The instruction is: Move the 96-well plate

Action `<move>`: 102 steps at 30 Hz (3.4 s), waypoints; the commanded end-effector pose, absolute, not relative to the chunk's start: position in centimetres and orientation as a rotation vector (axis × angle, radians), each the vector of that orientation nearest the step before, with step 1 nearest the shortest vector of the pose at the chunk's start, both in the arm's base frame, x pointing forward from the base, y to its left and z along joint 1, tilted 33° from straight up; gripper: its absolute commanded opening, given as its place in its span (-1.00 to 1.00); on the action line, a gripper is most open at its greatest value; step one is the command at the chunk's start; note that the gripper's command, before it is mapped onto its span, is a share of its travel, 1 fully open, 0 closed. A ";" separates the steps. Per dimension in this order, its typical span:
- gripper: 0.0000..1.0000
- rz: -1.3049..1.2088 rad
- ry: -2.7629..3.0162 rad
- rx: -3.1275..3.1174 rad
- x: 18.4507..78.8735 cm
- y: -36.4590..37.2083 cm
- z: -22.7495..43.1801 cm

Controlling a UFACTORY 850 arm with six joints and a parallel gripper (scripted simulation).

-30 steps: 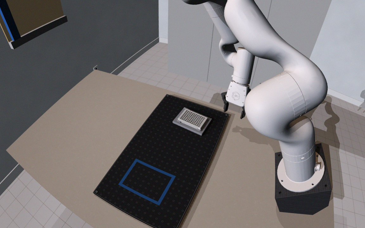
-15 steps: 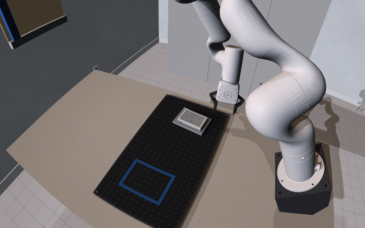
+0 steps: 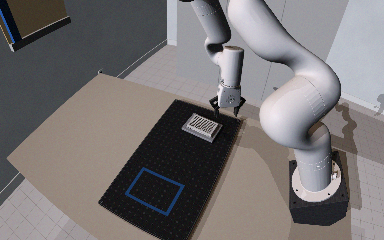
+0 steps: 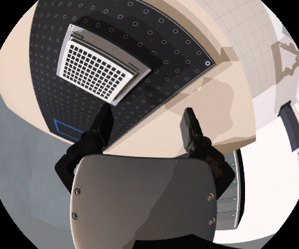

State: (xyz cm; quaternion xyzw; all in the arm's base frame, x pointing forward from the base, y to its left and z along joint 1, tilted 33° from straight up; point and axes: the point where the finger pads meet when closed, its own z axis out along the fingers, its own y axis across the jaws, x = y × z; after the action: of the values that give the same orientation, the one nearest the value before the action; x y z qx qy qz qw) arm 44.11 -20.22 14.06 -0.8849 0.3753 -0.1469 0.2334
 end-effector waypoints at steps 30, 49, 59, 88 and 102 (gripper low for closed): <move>1.00 -0.823 -0.043 -2.869 50.6 -15.7 20.7; 1.00 -0.823 -0.043 -2.869 51.2 -15.5 19.5; 1.00 -0.823 -0.043 -2.869 51.9 -15.3 18.4; 1.00 -0.822 -0.043 -2.869 53.8 -14.8 15.5; 1.00 -0.822 -0.043 -2.869 54.0 -14.7 15.1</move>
State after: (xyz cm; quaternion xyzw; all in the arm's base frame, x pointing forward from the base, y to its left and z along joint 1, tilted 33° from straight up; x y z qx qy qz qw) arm 53.87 -14.70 15.22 -0.9584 -0.0143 -0.2741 0.0786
